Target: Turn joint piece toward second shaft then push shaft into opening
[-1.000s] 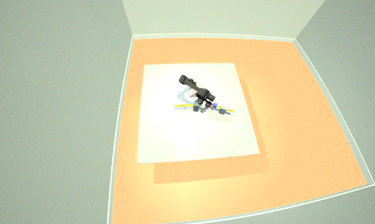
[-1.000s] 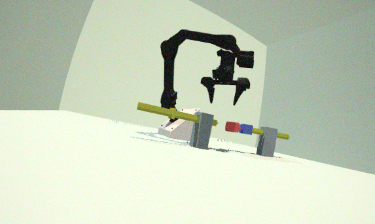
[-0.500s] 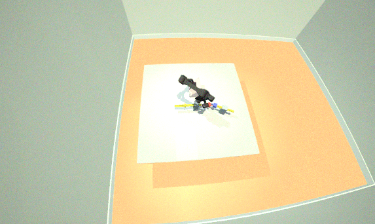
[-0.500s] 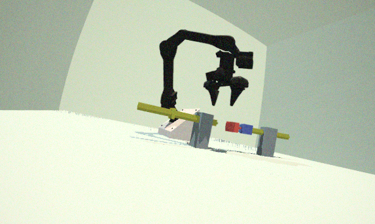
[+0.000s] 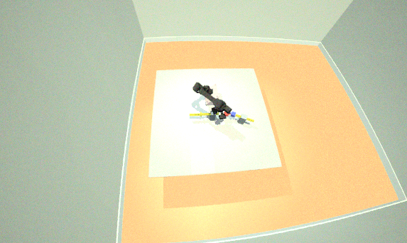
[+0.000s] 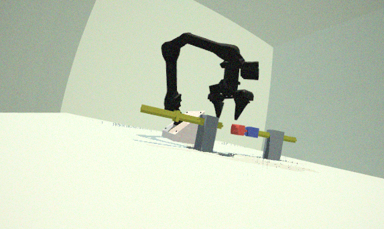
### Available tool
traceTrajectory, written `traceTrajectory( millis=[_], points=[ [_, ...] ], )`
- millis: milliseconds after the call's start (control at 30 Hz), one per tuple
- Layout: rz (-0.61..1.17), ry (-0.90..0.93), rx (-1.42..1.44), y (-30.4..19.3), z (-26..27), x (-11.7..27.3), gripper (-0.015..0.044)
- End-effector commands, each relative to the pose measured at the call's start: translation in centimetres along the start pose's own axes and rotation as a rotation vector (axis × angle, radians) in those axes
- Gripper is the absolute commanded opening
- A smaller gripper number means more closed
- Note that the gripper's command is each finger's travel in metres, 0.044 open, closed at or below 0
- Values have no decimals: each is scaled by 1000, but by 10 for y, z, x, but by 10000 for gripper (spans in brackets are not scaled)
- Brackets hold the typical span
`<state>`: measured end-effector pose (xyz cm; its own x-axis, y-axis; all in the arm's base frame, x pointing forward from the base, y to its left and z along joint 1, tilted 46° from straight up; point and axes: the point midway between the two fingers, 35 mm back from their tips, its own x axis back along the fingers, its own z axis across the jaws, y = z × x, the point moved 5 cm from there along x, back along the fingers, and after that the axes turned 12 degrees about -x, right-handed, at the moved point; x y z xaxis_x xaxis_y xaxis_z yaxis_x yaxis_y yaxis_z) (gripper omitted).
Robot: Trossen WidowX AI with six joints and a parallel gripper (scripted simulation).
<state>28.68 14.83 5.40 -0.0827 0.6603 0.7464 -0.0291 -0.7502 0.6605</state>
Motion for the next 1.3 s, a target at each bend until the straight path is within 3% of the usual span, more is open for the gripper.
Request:
traceTrajectory(
  millis=[0, 300, 767, 1267],
  points=[
    [-6, 1, 2, 3, 0, -18, 440],
    [-8, 1, 1, 2, -2, -39, 440],
    [-3, 2, 0, -62, -17, -43, 440],
    [-4, 2, 0, -63, -16, -62, 440]
  ],
)
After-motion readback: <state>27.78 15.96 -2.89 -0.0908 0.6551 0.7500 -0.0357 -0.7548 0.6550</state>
